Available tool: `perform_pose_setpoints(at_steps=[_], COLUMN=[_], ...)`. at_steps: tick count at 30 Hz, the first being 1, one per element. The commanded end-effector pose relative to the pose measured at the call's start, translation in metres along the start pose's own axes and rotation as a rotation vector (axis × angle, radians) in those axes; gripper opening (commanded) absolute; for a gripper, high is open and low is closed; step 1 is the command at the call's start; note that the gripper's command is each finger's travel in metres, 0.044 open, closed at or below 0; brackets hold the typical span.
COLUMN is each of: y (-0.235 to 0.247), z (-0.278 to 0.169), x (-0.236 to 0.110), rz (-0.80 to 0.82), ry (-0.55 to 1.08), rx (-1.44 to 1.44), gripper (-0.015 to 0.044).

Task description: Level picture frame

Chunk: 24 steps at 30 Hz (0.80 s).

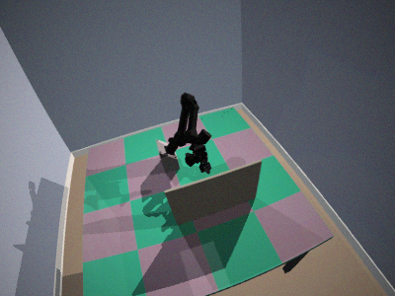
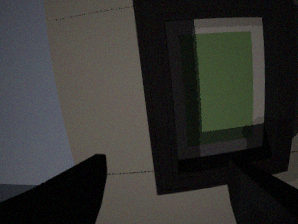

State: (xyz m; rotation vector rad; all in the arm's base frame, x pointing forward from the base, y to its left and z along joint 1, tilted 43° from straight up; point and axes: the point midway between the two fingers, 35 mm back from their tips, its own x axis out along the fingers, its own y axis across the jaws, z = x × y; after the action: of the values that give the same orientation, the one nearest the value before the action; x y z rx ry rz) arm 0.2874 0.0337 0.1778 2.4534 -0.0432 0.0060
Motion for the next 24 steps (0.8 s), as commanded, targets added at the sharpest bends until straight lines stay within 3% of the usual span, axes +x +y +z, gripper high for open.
perform_pose_setpoints(at_steps=[1,9,24], y=[0.016,0.058,0.06], z=[0.001,0.014,0.015], x=[-0.002,-0.029,-0.032], rz=[0.011,0.014,0.014], ry=[0.007,0.004,0.003], rx=[0.029,0.129,0.137], gripper=[0.026,0.026,0.026])
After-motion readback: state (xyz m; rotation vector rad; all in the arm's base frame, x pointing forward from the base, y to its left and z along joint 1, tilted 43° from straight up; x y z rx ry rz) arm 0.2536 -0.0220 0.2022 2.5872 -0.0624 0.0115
